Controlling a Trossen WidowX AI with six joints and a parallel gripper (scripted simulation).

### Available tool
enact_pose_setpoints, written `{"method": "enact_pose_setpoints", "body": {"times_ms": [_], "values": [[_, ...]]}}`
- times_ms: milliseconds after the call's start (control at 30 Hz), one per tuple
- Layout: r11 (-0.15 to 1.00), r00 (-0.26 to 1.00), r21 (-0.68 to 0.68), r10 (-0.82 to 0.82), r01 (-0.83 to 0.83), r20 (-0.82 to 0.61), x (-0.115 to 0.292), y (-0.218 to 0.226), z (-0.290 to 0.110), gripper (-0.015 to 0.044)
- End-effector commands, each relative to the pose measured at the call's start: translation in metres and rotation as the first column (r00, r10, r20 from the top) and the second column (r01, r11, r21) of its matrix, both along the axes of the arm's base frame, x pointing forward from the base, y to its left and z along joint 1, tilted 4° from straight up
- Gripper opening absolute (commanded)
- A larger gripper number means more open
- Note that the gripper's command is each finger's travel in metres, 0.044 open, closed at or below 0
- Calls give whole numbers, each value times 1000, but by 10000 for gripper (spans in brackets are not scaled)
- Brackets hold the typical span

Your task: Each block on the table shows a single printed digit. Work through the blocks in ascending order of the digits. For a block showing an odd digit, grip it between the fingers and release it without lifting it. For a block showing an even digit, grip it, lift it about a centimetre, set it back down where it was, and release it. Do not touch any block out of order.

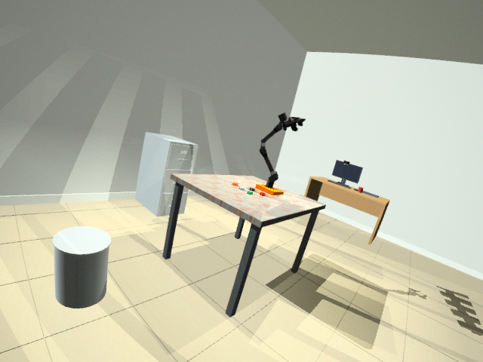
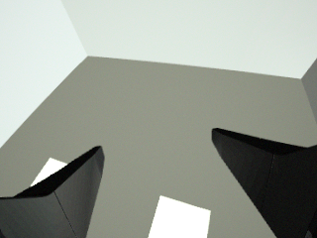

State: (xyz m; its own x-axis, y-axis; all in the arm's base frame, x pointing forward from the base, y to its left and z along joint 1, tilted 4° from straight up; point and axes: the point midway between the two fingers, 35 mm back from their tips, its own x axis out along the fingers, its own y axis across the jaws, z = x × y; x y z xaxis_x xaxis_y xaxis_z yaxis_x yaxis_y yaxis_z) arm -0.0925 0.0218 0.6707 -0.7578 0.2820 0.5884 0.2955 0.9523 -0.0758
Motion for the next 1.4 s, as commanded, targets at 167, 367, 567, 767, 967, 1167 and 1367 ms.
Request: {"method": "enact_pose_setpoints", "body": {"times_ms": [167,367,567,767,967,1167,1367], "values": [[948,990,-286,-136,142,40,-24,75,-26,400],[787,955,-556,-295,269,45,-16,154,-60,400],[506,864,-802,-504,318,25,31,234,-106,400],[227,710,-946,-704,233,6,101,285,-156,400],[16,495,-999,-869,44,8,181,306,-208,400],[-82,222,-975,-974,-204,36,263,298,-261,400],[-50,-79,-892,-992,-449,95,338,265,-313,400]]}}
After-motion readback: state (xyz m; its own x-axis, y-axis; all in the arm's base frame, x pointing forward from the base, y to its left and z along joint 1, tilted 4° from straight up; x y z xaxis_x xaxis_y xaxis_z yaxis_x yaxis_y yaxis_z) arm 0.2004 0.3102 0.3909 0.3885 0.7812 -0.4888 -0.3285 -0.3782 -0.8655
